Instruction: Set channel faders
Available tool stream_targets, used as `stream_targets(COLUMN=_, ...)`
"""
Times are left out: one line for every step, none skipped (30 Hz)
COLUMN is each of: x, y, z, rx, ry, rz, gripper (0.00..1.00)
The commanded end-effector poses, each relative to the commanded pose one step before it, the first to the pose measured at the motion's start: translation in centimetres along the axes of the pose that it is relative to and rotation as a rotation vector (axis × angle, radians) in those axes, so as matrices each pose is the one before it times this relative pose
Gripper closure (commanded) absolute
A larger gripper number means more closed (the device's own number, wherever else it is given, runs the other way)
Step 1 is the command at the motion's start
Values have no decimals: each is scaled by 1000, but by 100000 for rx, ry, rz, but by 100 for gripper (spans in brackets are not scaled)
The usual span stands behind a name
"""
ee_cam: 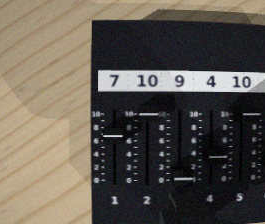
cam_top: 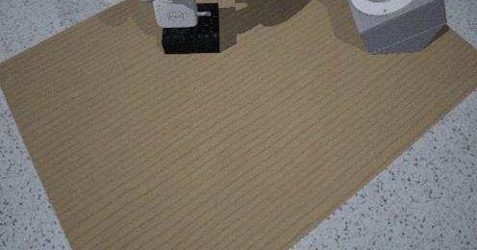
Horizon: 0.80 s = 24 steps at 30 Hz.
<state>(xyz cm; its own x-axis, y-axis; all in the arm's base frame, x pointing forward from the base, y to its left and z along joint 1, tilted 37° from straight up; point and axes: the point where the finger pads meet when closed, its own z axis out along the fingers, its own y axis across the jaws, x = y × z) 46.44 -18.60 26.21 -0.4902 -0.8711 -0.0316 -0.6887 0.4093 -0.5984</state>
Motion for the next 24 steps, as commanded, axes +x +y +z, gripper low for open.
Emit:
stream_targets(x=-7, y=-61, z=-26, rx=131, ry=-48, rz=3, gripper=100)
stream_targets(x=2, y=0, z=0, rx=0, ry=0, rz=0, gripper=100)
stream_targets(x=3, y=0, z=0, rx=0, ry=0, rz=0, gripper=100)
stream_targets(x=3, y=0, z=0, rx=0, ry=0, rz=0, gripper=100)
stream_targets(x=4, y=0, z=0, rx=0, ry=0, rz=0, gripper=100)
stream_targets(x=5, y=0, z=0, rx=0, ry=0, rz=0, gripper=100)
stream_targets(x=6, y=0, z=0, rx=0, ry=0, rz=0, gripper=100)
stream_targets(x=8, y=0, z=0, rx=0, ry=0, rz=0, gripper=100)
stream_targets(x=9, y=0, z=0, rx=0, ry=0, rz=0, gripper=100)
stream_targets(x=10, y=0, z=0, rx=0, ry=0, rz=0, gripper=100)
stream_targets(x=11, y=0, z=0, rx=0, ry=0, rz=0, gripper=100)
stream_targets(x=13, y=0, z=0, rx=0, ry=0, rz=0, gripper=100)
stream_targets(x=14, y=0, z=0, rx=0, ry=0, rz=0, gripper=100)
stream_targets(x=16, y=0, z=0, rx=0, ry=0, rz=0, gripper=100)
stream_targets(x=0, y=0, z=0, rx=0, ry=0, rz=0, gripper=100)
stream_targets(x=0, y=0, z=0, rx=0, ry=0, rz=0, gripper=100)
stream_targets(x=17, y=0, z=0, rx=0, ry=0, rz=0, gripper=100)
stream_targets(x=19, y=0, z=0, rx=0, ry=0, rz=0, gripper=100)
stream_targets(x=20, y=0, z=0, rx=0, ry=0, rz=0, gripper=100)
stream_targets(x=22, y=0, z=0, rx=0, ry=0, rz=0, gripper=100)
stream_targets(x=24, y=0, z=0, rx=0, ry=0, rz=0, gripper=100)
stream_targets(x=25, y=0, z=0, rx=0, ry=0, rz=0, gripper=100)
stream_targets(x=27, y=0, z=0, rx=0, ry=0, rz=0, gripper=100)
stream_targets(x=29, y=0, z=0, rx=0, ry=0, rz=0, gripper=100)
